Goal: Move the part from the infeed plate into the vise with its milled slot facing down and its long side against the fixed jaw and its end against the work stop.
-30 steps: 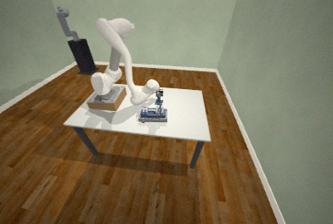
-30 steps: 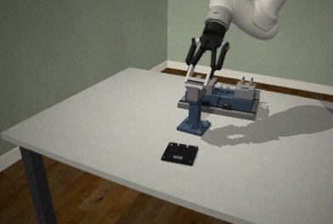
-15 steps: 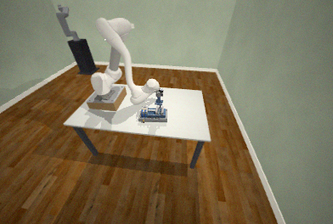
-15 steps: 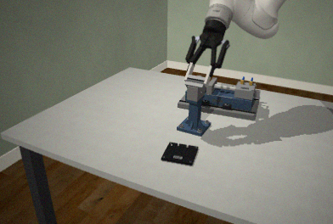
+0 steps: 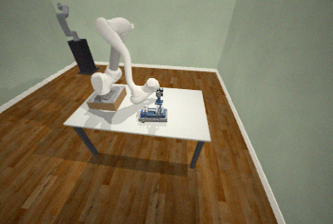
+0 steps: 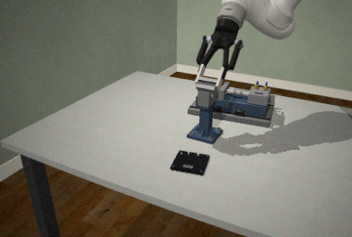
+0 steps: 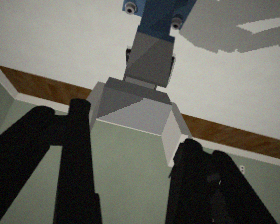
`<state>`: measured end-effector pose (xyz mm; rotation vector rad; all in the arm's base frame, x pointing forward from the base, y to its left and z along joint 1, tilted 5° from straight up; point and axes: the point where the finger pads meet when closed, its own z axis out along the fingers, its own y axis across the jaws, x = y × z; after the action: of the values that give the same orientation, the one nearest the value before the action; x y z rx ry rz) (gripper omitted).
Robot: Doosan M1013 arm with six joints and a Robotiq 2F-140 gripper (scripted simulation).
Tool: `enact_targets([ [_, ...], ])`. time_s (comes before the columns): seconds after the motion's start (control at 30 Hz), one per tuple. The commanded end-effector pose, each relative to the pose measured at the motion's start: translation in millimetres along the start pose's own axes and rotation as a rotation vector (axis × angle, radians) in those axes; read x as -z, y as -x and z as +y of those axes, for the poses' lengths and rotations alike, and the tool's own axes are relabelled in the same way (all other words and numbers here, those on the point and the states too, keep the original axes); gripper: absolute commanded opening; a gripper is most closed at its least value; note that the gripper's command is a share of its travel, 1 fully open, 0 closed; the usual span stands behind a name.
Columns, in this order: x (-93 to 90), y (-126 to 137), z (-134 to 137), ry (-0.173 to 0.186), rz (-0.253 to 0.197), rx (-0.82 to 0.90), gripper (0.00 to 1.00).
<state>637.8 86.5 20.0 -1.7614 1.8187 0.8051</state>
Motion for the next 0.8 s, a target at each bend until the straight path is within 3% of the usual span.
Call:
enact_targets([
  [0.0,4.6,2.9,-0.5,-0.001,0.001,-0.005,0.00],
  [0.77,8.9,7.2,-0.5,-0.001,0.001,-0.005,0.00],
])
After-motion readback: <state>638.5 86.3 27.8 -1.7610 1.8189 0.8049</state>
